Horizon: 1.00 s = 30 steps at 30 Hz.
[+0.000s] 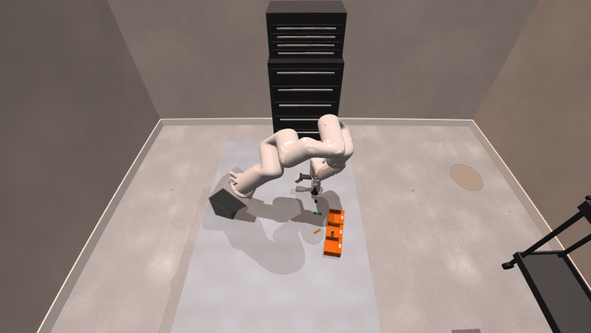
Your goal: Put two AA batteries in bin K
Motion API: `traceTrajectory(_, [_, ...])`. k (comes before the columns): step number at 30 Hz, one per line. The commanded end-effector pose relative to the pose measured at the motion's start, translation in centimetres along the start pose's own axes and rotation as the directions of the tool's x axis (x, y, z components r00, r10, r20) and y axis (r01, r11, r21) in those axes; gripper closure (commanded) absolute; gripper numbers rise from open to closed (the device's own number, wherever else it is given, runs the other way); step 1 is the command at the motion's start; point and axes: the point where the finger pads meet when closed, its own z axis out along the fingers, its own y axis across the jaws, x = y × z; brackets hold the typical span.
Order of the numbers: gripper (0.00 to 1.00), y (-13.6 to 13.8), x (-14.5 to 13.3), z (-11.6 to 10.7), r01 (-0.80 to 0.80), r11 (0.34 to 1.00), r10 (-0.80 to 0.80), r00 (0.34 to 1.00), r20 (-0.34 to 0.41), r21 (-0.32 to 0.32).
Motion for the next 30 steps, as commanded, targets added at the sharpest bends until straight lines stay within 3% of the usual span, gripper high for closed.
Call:
traceTrajectory(1, [1.0, 0.1, -0.1, 0.0, 0.0, 1.0, 0.0, 1.0, 0.001, -0.001])
traceTrajectory(23, [1.0, 0.1, -0.1, 0.0, 0.0, 1.0, 0.0, 1.0, 0.001, -0.001])
traceTrajectory(30, [1.0, 0.0, -0.1, -2.4, 0.0, 1.0, 0.0, 1.0, 0.001, -0.001])
